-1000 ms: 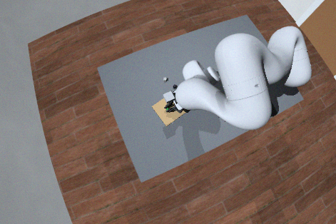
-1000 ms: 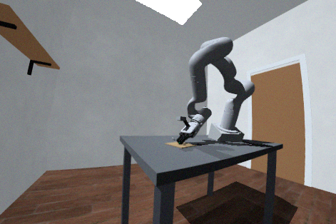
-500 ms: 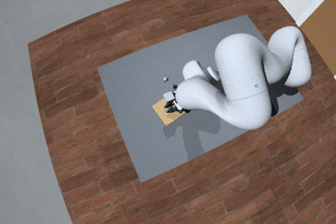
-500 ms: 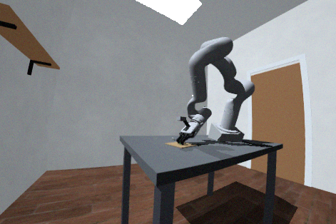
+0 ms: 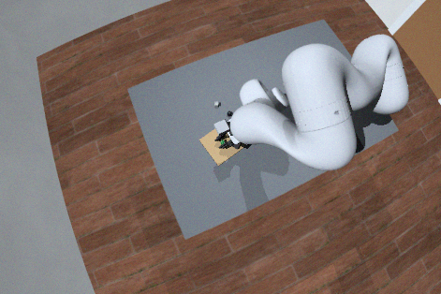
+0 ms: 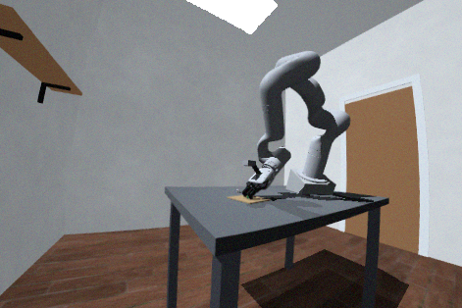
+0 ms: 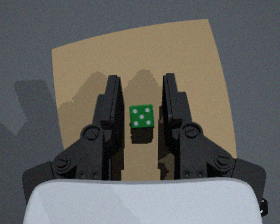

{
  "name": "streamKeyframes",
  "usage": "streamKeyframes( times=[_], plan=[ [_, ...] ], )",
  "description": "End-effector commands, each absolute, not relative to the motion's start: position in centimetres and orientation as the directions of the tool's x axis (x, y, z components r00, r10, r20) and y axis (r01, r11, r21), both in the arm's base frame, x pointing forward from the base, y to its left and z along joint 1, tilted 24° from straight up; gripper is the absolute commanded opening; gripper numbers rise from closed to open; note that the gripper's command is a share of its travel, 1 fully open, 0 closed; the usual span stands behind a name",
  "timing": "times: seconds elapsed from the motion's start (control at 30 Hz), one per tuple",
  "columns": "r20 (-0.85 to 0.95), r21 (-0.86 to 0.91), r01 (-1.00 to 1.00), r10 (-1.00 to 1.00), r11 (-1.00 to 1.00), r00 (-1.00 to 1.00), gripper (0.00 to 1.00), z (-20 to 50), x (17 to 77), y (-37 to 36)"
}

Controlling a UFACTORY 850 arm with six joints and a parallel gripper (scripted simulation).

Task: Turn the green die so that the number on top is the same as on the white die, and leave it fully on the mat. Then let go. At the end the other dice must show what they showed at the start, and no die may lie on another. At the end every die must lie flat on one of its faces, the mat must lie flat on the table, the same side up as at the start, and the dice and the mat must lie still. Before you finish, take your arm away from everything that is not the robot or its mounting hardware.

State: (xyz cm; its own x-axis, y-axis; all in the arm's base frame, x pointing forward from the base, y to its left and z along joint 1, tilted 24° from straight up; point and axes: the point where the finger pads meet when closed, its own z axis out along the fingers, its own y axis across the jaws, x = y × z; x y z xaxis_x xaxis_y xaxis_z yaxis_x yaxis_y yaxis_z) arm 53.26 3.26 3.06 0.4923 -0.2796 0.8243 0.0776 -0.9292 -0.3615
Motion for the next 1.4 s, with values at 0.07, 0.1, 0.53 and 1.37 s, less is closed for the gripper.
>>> streamKeyframes(
  times=[0.07,0.1,0.53,1.37],
  plan=[
    [0.825,-0.361,0.078,-0.28,-0.929,0.491,0.31,3.1,53.3,3.2],
    [0.825,-0.361,0.078,-0.28,-0.929,0.491,0.31,3.1,53.3,3.2],
    [0.825,-0.361,0.078,-0.28,-0.929,0.491,0.31,3.1,53.3,3.2],
    [0.825,-0.361,0.078,-0.28,-0.929,0.491,0.31,4.0,51.5,2.7]
  ],
)
